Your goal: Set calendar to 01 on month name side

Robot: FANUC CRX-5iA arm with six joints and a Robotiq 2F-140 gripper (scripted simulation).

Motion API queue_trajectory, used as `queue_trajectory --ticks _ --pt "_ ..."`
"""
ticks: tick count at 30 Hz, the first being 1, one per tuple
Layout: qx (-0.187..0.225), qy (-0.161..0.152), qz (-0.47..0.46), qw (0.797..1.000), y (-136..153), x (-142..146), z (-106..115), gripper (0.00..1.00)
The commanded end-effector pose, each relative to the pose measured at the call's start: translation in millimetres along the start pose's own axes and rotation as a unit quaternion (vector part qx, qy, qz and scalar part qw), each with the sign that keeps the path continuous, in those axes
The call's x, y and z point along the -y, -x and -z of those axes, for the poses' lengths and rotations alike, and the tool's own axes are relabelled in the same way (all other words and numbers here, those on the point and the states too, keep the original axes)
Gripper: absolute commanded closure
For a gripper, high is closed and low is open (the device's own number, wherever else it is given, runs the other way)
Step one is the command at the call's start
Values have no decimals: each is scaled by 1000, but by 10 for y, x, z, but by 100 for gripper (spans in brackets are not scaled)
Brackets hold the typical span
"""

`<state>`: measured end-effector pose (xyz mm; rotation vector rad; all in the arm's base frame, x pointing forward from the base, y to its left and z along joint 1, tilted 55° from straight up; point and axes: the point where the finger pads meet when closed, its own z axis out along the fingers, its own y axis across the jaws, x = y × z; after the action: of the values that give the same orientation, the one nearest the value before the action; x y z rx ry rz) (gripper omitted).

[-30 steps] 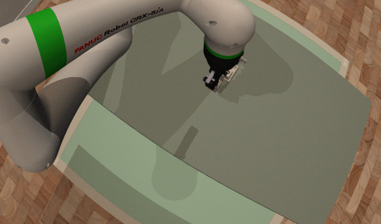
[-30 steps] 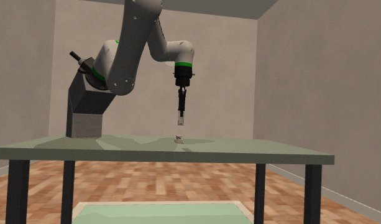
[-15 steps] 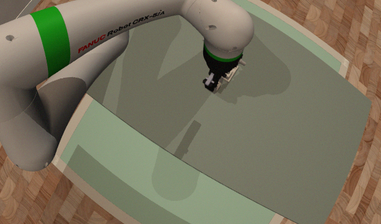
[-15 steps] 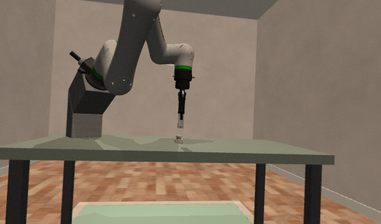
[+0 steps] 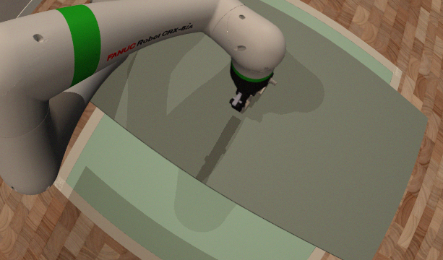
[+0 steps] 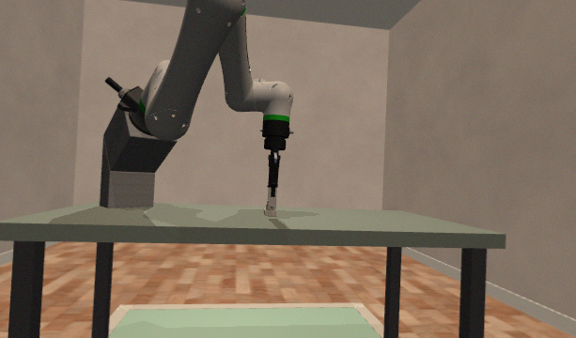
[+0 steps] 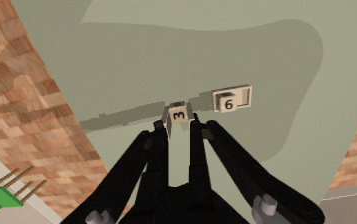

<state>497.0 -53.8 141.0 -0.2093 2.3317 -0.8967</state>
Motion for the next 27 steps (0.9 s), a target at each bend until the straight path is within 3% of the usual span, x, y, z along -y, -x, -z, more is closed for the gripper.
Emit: queue_trajectory --ticks 1,27 --pt "4 -1 -1 1000 30 1 -184 84" --pt "4 -1 -1 1000 30 2 -255 84"
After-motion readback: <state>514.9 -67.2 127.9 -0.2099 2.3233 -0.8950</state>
